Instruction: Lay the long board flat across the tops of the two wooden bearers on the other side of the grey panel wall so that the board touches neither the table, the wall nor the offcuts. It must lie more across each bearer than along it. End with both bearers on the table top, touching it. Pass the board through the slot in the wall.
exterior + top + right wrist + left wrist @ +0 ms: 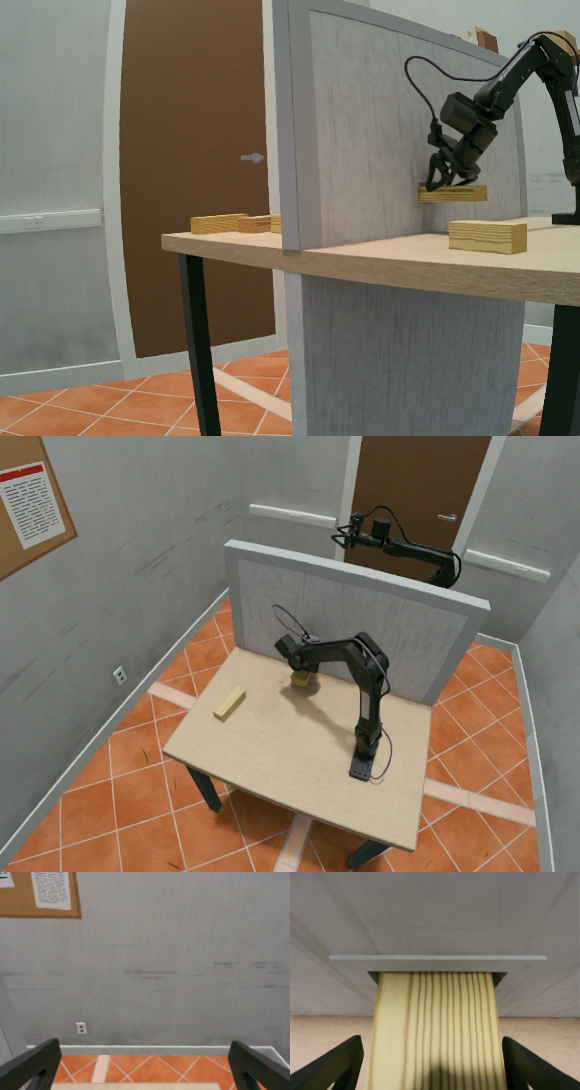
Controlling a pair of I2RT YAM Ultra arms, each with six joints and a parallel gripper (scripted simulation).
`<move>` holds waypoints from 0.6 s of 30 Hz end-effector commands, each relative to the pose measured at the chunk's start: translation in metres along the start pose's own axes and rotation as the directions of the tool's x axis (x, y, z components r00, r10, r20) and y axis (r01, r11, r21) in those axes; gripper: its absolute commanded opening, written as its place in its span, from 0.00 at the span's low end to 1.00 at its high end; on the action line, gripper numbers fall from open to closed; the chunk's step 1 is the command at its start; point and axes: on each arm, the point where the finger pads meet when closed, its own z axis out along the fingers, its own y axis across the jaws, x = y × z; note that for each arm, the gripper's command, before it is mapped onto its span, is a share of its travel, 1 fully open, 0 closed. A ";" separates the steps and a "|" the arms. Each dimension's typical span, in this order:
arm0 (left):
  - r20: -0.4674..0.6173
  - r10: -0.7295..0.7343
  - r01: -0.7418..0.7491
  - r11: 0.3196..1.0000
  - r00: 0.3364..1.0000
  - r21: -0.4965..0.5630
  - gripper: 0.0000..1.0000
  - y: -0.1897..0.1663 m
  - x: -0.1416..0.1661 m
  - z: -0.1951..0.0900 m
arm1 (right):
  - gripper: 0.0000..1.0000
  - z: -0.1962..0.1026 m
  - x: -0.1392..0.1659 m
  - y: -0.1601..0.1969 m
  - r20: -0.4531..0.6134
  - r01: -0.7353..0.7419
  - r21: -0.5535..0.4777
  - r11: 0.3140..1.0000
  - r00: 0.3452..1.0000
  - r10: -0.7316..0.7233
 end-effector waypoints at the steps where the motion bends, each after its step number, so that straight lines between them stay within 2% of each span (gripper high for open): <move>1: 0.052 0.040 -0.038 0.998 0.998 -0.041 0.77 0.014 -0.025 -0.018 | 1.00 0.000 -0.026 0.005 0.063 -0.002 -0.017 1.000 0.998 0.003; 4: 0.040 0.031 -0.030 0.999 0.999 -0.017 0.77 0.007 -0.018 -0.017 | 1.00 0.000 -0.026 0.005 0.063 -0.002 -0.017 1.000 0.998 0.003; 8: 0.044 0.044 -0.043 0.999 0.998 -0.029 0.77 0.011 -0.023 -0.026 | 1.00 0.000 -0.026 0.005 0.063 -0.002 -0.017 1.000 0.998 0.003; 14: 0.050 0.057 -0.055 0.998 0.997 -0.029 0.77 0.009 -0.029 -0.021 | 1.00 0.000 -0.026 0.005 0.063 -0.002 -0.017 1.000 0.998 0.003; 17: 0.039 0.041 -0.041 0.999 0.998 -0.002 0.77 0.004 -0.021 -0.042 | 1.00 0.000 -0.026 0.005 0.063 -0.002 -0.017 1.000 0.998 0.003; 18: 0.046 0.044 -0.042 0.999 0.998 -0.034 0.77 0.012 -0.023 -0.041 | 1.00 0.000 -0.026 0.005 0.063 -0.002 -0.017 1.000 0.998 0.003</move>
